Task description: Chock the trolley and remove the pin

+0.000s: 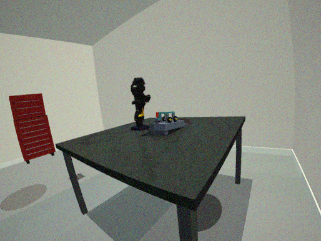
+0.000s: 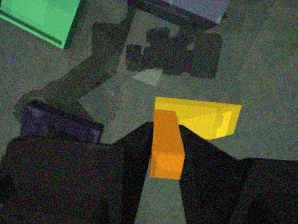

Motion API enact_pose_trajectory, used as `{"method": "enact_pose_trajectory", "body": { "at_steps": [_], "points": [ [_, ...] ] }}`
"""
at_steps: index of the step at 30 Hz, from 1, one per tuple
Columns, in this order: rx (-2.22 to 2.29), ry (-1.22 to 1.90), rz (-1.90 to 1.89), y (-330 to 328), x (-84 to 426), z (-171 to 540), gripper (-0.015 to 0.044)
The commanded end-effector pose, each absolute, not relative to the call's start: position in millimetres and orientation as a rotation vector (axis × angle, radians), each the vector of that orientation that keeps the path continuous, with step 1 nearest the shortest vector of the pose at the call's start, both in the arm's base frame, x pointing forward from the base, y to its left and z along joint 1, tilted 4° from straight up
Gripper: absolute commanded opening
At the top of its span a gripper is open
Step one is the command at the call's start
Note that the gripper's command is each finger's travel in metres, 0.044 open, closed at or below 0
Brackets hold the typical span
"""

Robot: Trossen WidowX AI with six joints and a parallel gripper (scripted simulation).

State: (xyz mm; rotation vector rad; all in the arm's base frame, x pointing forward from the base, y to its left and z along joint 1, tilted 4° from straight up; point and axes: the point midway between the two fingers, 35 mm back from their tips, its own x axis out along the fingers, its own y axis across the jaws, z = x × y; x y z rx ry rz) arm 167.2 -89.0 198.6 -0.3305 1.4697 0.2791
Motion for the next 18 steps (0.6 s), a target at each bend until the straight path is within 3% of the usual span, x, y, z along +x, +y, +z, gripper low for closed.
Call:
{"method": "enact_pose_trajectory", "body": {
  "at_steps": [1,18],
  "points": [
    [-0.224,1.478,0.185,-88.7,167.9,199.2,0.0000],
    [-0.102,1.485,0.075,-75.7,170.4,198.1,0.0000]
  ]
}}
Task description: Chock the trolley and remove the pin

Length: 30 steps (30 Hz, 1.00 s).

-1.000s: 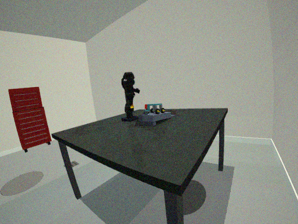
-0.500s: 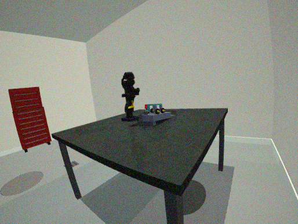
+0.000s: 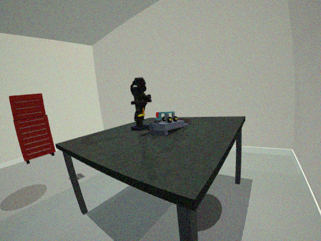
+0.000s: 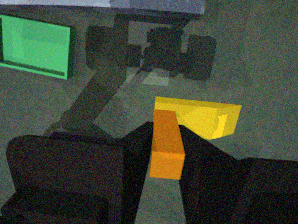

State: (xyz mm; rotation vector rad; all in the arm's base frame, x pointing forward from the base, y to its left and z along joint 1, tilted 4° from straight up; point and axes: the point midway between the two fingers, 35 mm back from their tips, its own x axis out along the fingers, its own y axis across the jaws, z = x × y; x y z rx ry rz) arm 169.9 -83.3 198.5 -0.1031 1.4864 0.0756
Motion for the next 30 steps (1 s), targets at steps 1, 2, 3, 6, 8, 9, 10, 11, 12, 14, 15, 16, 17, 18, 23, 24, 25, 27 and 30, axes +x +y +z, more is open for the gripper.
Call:
{"method": "enact_pose_trajectory", "body": {
  "at_steps": [1,2,3,6,8,9,10,11,12,14,15,16,17,18,23,24,25,27,30],
  "points": [
    [-0.102,1.485,0.076,-73.0,171.0,197.9,0.0000],
    [-0.102,1.485,0.076,-70.3,171.6,197.6,0.0000],
    [-0.101,1.485,0.076,-67.7,172.3,197.4,0.0000],
    [-0.101,1.484,0.076,-59.7,174.3,196.8,0.0000],
    [-0.100,1.484,0.077,-54.2,175.6,196.4,0.0000],
    [-0.100,1.484,0.077,-51.5,176.2,196.1,0.0000],
    [-0.100,1.484,0.077,-48.8,176.8,195.9,0.0000],
    [-0.100,1.484,0.077,-46.1,177.4,195.7,0.0000],
    [-0.099,1.484,0.078,-43.4,178.0,195.5,0.0000],
    [-0.099,1.484,0.078,-37.9,179.2,195.1,0.0000],
    [-0.099,1.484,0.078,-35.2,179.8,194.9,0.0000],
    [-0.099,1.484,0.078,-32.5,180.4,194.7,0.0000],
    [-0.098,1.484,0.079,-29.7,180.9,194.5,0.0000],
    [-0.098,1.484,0.079,-27.0,181.5,194.3,0.0000],
    [-0.097,1.483,0.080,-13.3,184.1,193.4,0.0000],
    [-0.097,1.483,0.080,-10.5,184.5,193.2,0.0000],
    [-0.097,1.483,0.080,-7.8,185.0,193.0,0.0000],
    [-0.096,1.483,0.081,-2.3,185.9,192.7,0.0000],
    [-0.096,1.483,0.081,6.1,187.2,192.2,0.0000]
  ]
}}
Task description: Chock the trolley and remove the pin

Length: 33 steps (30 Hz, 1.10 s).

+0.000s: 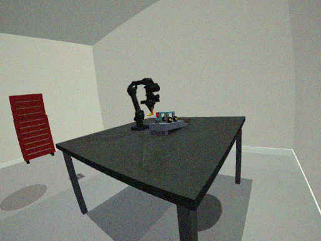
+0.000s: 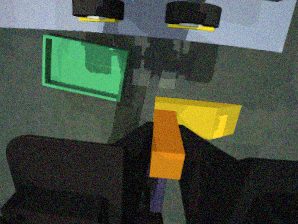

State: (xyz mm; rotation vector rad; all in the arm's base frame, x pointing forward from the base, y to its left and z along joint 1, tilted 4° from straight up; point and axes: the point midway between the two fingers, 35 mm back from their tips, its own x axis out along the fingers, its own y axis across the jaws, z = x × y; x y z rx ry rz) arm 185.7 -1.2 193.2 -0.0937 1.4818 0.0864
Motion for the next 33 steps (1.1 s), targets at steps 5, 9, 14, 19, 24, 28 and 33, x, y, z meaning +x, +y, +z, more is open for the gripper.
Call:
{"method": "enact_pose_trajectory", "body": {
  "at_steps": [5,9,14,19,24,28,33],
  "points": [
    [-0.094,1.483,0.082,20.2,189.0,191.7,0.0000],
    [-0.093,1.483,0.083,32.7,190.3,191.1,0.0000],
    [-0.092,1.482,0.084,48.0,191.6,190.2,0.0000],
    [-0.091,1.482,0.085,64.6,193.0,189.0,0.0000],
    [-0.090,1.482,0.087,81.7,194.4,187.6,0.0000],
    [-0.089,1.482,0.088,96.7,195.8,186.4,0.0000],
    [-0.087,1.482,0.089,116.0,198.1,185.2,0.0000]
  ]
}}
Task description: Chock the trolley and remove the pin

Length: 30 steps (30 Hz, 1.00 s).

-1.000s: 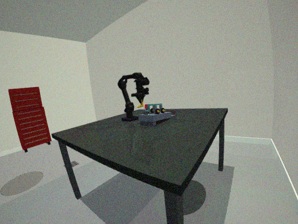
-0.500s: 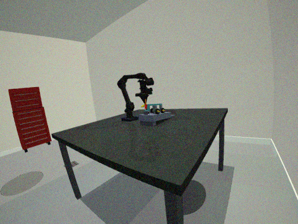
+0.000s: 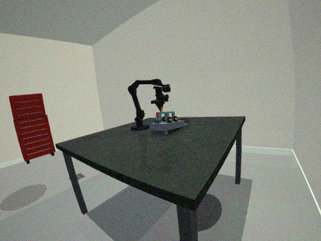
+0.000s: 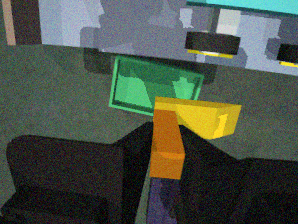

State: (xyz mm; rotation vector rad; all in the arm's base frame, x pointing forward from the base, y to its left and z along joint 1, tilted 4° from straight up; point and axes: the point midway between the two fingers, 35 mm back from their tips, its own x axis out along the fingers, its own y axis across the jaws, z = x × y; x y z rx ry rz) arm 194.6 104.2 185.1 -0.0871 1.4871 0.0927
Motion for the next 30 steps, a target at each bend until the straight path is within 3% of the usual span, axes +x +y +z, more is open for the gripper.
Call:
{"method": "enact_pose_trajectory", "body": {
  "at_steps": [1,14,30],
  "points": [
    [-0.087,1.482,0.089,119.9,198.6,184.9,0.0000],
    [-0.084,1.482,0.092,172.0,208.9,183.5,0.0000],
    [-0.166,1.473,0.001,180.5,223.3,180.9,0.0000]
  ]
}}
